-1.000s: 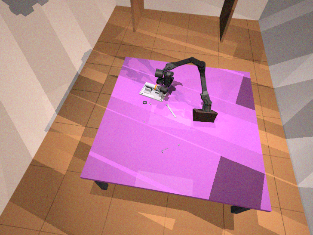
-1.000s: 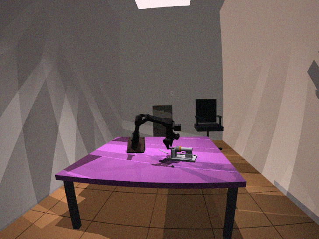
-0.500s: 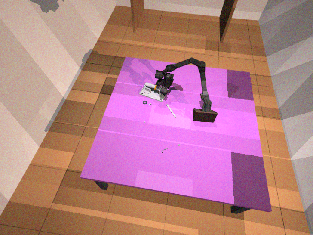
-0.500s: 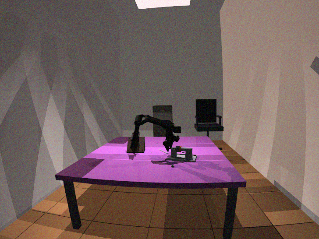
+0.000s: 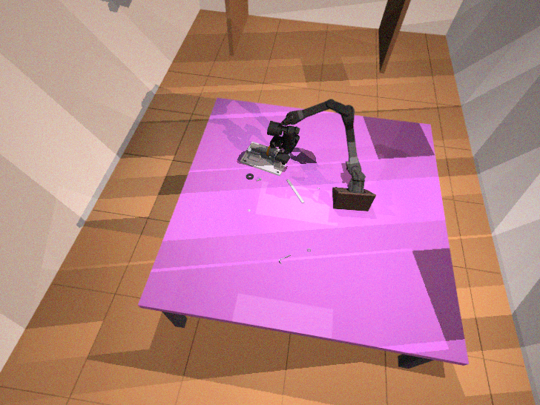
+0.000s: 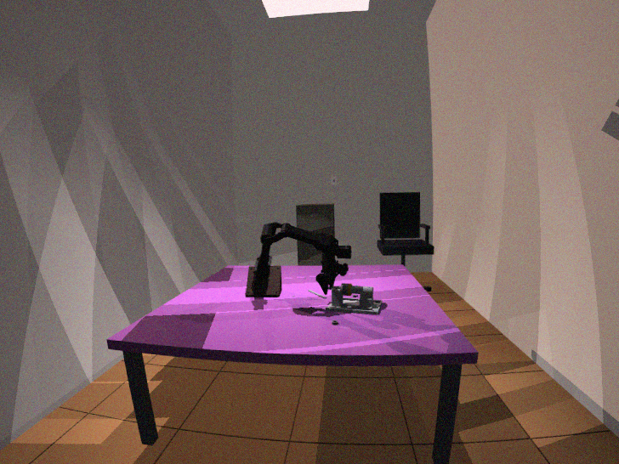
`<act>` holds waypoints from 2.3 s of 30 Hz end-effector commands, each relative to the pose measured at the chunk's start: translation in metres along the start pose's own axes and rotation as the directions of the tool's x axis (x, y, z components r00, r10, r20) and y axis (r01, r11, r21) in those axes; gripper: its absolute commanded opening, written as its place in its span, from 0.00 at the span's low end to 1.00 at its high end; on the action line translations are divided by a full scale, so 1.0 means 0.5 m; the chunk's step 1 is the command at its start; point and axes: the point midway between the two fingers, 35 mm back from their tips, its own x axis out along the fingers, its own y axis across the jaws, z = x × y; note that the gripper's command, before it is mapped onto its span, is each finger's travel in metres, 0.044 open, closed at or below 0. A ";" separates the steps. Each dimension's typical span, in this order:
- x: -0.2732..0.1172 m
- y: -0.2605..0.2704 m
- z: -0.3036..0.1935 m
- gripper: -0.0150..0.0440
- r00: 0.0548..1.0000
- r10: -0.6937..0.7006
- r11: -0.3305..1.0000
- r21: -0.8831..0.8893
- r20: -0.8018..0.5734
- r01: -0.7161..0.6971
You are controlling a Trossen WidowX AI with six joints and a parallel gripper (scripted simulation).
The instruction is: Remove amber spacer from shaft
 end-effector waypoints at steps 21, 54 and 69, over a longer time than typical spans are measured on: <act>0.019 0.000 0.001 1.00 1.000 0.002 1.000 -0.003 0.001 -0.002; 0.034 -0.001 0.001 0.82 1.000 -0.003 1.000 0.000 0.003 0.003; 0.034 -0.001 0.001 0.25 1.000 -0.003 1.000 0.000 0.003 0.003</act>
